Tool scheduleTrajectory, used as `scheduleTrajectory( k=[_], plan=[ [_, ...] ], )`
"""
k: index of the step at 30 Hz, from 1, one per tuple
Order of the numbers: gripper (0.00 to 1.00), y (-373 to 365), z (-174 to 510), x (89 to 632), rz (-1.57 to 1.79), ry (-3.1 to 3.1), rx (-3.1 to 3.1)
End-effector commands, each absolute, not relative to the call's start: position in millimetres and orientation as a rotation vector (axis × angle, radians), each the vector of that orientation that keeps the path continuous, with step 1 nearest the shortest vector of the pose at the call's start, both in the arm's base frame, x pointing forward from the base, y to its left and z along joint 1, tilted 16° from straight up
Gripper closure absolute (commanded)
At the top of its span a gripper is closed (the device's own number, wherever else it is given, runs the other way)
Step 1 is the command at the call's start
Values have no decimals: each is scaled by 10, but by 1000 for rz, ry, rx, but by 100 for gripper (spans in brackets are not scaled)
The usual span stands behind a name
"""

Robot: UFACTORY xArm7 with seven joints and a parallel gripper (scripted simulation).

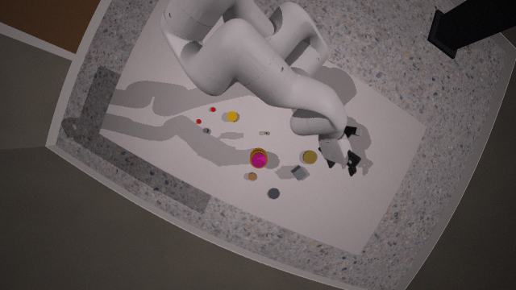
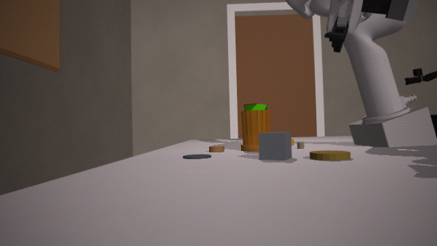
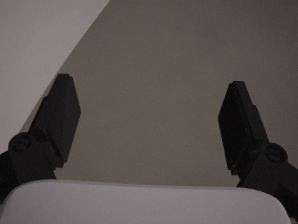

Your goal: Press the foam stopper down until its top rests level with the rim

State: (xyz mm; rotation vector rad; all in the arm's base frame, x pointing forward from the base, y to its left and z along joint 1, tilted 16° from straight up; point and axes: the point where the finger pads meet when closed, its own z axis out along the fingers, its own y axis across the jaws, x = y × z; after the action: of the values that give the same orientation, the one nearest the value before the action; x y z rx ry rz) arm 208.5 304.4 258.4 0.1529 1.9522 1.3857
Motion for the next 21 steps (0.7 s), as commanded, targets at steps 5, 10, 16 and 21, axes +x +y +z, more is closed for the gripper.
scheduleTrajectory(
  k=[5, 10, 16, 21],
  plan=[
    [0, 3047, 2597, 2089, 1387, 1950, 153],
    [0, 3047, 2597, 2089, 1387, 1950, 153],
    [0, 3047, 2597, 2089, 1387, 1950, 153],
    [100, 3024, 2587, 2106, 1376, 1961, 152]
  ],
)
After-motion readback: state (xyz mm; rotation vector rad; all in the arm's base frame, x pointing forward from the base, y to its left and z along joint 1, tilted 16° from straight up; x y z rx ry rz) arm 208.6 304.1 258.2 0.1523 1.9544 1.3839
